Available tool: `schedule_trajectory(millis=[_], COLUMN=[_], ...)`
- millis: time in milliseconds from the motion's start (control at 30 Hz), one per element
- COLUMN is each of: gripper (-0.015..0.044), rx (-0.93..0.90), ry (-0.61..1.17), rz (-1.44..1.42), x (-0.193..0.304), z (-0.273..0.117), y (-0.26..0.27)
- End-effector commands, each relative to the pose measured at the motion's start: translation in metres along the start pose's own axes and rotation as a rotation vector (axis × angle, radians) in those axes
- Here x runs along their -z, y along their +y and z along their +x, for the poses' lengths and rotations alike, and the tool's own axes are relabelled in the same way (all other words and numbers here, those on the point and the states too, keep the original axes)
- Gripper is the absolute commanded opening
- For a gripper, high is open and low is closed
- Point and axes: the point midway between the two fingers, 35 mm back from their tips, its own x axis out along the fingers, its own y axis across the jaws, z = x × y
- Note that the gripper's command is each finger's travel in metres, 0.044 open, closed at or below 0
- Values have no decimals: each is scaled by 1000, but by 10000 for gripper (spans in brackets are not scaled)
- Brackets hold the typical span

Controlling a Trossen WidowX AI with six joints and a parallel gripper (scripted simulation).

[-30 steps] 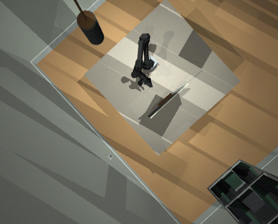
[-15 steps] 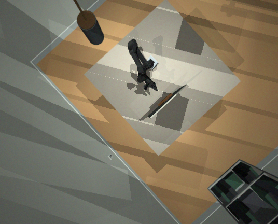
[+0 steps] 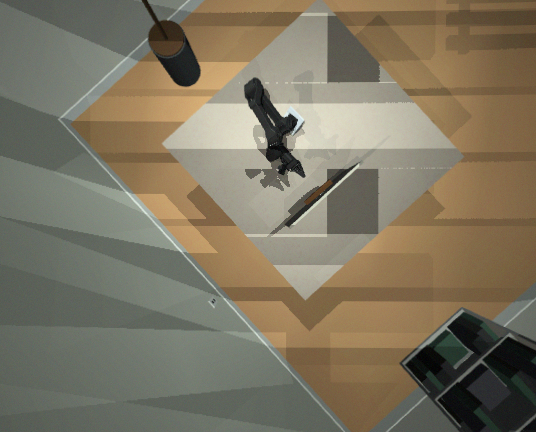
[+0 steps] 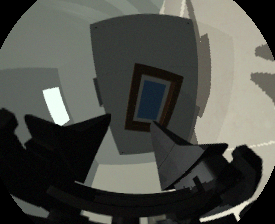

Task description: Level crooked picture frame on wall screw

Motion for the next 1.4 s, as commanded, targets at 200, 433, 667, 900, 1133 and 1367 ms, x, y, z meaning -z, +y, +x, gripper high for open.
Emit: schedule_trajectory(millis=[200,433,667,900,1133,1367], gripper=[260,260,260,260,260,260], rx=[-3,-3,-3,-3,-4,-4], ry=[-1,-1,-1,-1,-1,-2], rz=[-4,-3,-3,-3,-3,-3], x=[-1,1,1,1,1,1], z=[61,72,72,74,84,96], y=[1,0,0,0,1,1])
